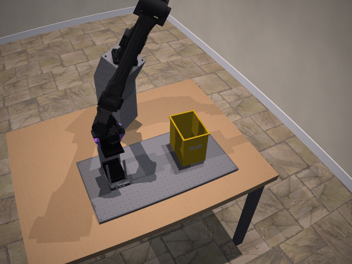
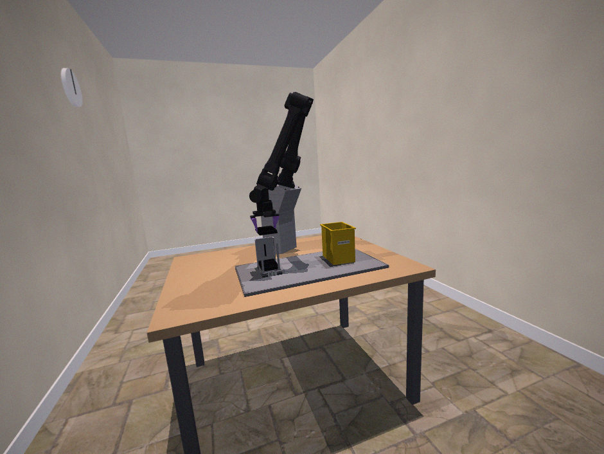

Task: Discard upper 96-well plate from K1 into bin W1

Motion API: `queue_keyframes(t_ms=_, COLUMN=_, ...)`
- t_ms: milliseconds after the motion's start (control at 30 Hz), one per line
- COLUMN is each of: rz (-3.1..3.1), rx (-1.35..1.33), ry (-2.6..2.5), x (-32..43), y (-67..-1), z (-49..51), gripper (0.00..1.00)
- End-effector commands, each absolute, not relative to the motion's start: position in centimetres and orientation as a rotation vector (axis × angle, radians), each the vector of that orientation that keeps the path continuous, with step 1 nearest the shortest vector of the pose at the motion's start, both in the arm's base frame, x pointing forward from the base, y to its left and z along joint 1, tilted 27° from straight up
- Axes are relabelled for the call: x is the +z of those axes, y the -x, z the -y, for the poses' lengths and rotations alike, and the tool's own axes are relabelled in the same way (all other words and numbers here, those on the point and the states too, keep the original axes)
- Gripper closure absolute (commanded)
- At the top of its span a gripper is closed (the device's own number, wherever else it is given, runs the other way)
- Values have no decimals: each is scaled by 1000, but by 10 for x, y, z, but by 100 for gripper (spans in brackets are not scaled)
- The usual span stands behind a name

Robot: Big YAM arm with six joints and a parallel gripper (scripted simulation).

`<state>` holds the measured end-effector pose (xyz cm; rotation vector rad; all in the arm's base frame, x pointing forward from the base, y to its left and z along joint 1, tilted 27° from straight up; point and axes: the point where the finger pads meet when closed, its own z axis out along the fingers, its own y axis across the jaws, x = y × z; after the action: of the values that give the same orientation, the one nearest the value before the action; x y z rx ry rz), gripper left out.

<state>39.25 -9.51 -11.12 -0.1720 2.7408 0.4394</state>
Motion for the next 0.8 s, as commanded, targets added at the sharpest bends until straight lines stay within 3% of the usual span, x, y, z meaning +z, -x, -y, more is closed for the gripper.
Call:
queue_keyframes(t_ms=0, rz=-2725, rx=424, ry=155, x=-98, y=-389, z=108, gripper=100)
queue_keyframes(t_ms=767, rz=-2740, rx=439, ry=143, x=-93, y=-380, z=111, gripper=100)
